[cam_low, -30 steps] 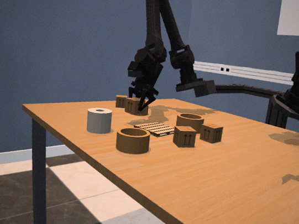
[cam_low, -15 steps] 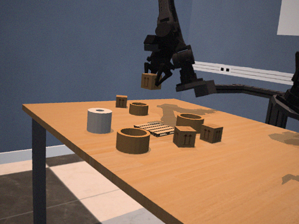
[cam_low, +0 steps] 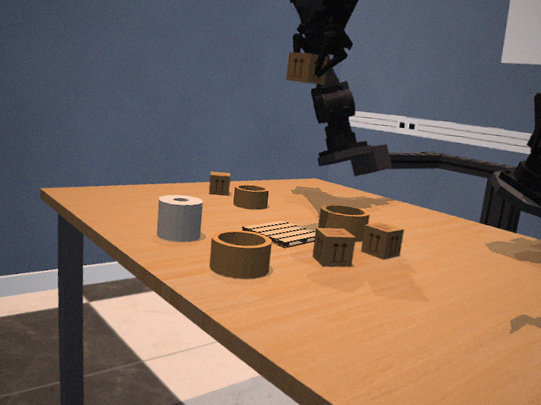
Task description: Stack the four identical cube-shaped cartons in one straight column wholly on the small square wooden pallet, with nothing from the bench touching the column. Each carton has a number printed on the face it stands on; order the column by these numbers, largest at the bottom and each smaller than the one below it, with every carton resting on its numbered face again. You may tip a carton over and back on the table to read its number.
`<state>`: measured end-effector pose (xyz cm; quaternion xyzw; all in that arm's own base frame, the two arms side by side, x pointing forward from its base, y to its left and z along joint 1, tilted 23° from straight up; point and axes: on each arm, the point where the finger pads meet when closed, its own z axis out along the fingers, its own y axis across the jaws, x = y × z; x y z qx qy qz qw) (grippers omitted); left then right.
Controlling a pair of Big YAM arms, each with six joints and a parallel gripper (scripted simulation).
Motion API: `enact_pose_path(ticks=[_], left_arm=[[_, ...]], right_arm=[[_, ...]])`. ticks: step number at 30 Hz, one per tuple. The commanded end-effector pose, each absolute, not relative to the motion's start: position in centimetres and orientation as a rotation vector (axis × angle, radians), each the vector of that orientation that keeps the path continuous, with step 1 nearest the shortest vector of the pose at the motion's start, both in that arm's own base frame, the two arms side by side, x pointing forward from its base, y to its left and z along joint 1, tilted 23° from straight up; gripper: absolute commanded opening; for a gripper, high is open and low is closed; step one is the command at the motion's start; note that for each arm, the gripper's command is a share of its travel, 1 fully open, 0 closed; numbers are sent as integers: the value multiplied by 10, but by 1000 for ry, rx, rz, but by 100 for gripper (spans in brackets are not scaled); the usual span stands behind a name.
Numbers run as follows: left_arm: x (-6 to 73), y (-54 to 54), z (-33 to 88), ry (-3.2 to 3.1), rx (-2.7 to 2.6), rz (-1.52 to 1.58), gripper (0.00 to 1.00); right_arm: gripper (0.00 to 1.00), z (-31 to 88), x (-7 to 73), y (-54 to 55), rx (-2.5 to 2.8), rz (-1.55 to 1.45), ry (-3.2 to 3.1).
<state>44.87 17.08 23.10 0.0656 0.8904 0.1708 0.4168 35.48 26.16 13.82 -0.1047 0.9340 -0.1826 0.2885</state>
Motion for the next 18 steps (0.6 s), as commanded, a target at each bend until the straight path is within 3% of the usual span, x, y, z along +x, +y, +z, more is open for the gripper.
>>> enact_pose_path(ticks=[1,13,18], left_arm=[[459,171,249,2204,183,442,100],[459,171,249,2204,183,442,100],[459,171,249,2204,183,442,100]], right_arm=[[50,159,361,288,-241,-462,2490],[50,169,371,274,-159,-217,2487],[50,168,371,273,-14,188,2500]])
